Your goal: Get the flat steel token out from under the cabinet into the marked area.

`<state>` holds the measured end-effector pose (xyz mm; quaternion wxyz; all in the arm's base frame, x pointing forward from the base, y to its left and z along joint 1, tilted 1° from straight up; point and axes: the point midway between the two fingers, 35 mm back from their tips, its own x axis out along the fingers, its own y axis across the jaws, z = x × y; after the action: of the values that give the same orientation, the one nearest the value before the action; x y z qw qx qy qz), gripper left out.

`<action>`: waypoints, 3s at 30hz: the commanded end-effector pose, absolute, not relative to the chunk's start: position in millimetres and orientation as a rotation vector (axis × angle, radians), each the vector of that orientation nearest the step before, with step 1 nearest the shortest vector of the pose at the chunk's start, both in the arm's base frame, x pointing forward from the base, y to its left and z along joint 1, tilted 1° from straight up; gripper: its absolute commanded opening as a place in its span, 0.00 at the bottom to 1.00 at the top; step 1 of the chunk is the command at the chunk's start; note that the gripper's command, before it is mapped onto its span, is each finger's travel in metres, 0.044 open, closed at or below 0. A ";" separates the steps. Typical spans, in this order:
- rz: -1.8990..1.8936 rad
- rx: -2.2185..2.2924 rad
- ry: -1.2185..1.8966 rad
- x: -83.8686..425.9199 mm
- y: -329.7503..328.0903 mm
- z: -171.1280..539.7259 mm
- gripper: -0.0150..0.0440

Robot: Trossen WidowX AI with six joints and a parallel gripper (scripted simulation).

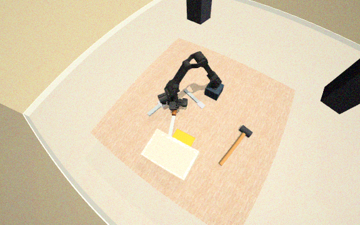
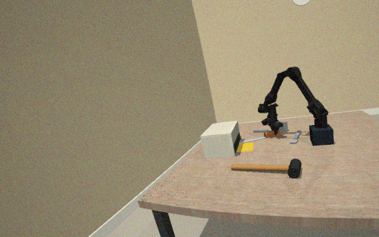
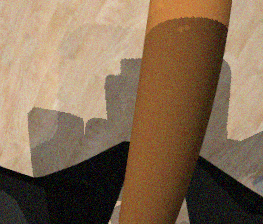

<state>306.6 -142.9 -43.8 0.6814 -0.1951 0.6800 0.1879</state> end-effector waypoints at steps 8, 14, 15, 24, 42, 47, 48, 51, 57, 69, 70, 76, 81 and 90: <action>0.416 -0.435 1.527 324.1 -133.1 -43.6 0.25; 0.415 -0.434 1.527 332.1 -128.3 -43.3 0.25; 0.415 -0.434 1.527 333.4 -127.5 -43.3 0.25; 0.415 -0.433 1.526 345.0 -120.6 -42.9 0.25; 0.415 -0.432 1.525 366.5 -107.8 -42.2 0.25; 0.415 -0.432 1.524 372.2 -104.4 -42.0 0.25; 0.415 -0.432 1.524 373.3 -103.8 -42.0 0.25; 0.415 -0.432 1.524 376.5 -101.8 -41.9 0.25; 0.415 -0.432 1.523 382.9 -98.0 -41.7 0.25; 0.415 -0.432 1.522 395.2 -90.3 -41.3 0.25; 0.415 -0.432 1.522 396.1 -89.6 -41.3 0.25; 0.415 -0.432 1.522 398.5 -87.9 -42.1 0.25; 0.415 -0.432 1.522 397.8 -86.8 -42.6 0.25; 0.416 -0.431 1.522 392.2 -78.0 -43.8 0.25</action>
<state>396.1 -84.5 -43.0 0.6863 -0.1912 0.6778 0.1816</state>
